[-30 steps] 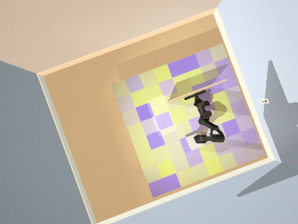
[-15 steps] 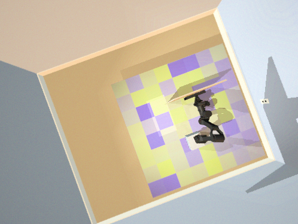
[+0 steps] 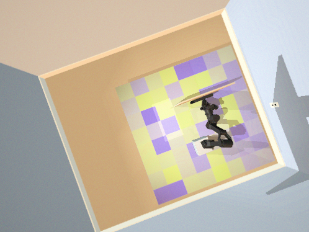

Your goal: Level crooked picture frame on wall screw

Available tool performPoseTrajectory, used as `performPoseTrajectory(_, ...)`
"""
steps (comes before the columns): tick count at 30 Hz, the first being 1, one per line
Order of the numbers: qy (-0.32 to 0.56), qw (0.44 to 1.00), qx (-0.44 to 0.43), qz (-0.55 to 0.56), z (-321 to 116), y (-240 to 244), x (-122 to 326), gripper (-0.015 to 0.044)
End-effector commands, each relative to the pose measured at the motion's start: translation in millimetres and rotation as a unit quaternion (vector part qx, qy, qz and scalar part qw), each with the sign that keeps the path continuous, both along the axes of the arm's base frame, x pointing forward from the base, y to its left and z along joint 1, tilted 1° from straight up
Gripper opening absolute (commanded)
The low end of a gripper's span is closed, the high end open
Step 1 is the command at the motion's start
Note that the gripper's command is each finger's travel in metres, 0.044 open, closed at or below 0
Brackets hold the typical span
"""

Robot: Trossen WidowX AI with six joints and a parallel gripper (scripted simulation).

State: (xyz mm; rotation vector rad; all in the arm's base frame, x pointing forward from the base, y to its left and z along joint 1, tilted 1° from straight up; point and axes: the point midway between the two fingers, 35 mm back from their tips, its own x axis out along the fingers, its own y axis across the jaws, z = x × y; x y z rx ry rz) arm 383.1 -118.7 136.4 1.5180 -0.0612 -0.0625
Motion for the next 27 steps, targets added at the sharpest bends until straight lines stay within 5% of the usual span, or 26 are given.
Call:
performPoseTrajectory(1, 0.000, 1.000, 0.009, 0.000, 0.0, -0.1, 0.0, 0.0000)
performPoseTrajectory(7, -0.001, 1.000, 0.025, 0.000, 0.4, -0.2, 0.0, 0.0000)
performPoseTrajectory(17, -0.001, 1.000, 0.017, 0.000, 0.4, -0.1, 0.0, 0.0260)
performPoseTrajectory(22, -0.001, 1.000, 0.011, 0.000, 0.2, -1.0, -8.2, 0.0260)
performPoseTrajectory(27, 0.005, 0.999, -0.040, 0.000, -4.1, 0.6, -70.5, 0.0260)
